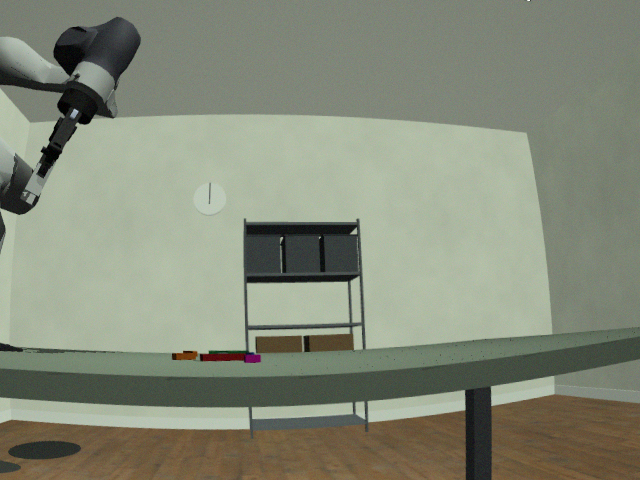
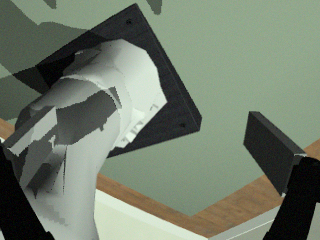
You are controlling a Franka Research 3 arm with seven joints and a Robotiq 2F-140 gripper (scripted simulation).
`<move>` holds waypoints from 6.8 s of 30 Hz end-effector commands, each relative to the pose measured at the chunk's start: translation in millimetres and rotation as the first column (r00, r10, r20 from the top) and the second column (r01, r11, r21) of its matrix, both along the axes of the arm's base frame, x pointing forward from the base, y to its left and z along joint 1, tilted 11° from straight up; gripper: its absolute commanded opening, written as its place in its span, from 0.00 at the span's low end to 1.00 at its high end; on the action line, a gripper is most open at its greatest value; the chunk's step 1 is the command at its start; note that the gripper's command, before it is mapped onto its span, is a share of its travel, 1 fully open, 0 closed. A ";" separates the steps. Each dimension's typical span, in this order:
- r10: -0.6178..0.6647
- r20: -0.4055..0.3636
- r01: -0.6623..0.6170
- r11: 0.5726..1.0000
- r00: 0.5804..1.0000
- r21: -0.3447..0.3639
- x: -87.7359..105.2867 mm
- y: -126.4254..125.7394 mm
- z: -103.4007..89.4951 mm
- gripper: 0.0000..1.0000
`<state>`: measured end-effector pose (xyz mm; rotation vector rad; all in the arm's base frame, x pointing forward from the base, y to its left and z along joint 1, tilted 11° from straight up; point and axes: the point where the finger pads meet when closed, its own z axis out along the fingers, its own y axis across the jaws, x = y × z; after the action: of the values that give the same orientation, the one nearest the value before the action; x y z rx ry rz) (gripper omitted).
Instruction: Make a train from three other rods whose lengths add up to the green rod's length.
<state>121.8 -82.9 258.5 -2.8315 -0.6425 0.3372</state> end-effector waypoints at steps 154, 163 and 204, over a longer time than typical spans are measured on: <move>-0.851 0.039 0.832 0.501 0.524 -0.238 83.8 -14.9 -10.9 1.00; -0.851 0.039 0.832 0.501 0.524 -0.238 83.8 -14.9 -10.9 1.00; -0.952 0.071 0.924 0.270 0.299 -0.272 104.2 -18.6 -15.4 1.00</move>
<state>224.7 -101.4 242.2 -2.7766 1.2464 0.3322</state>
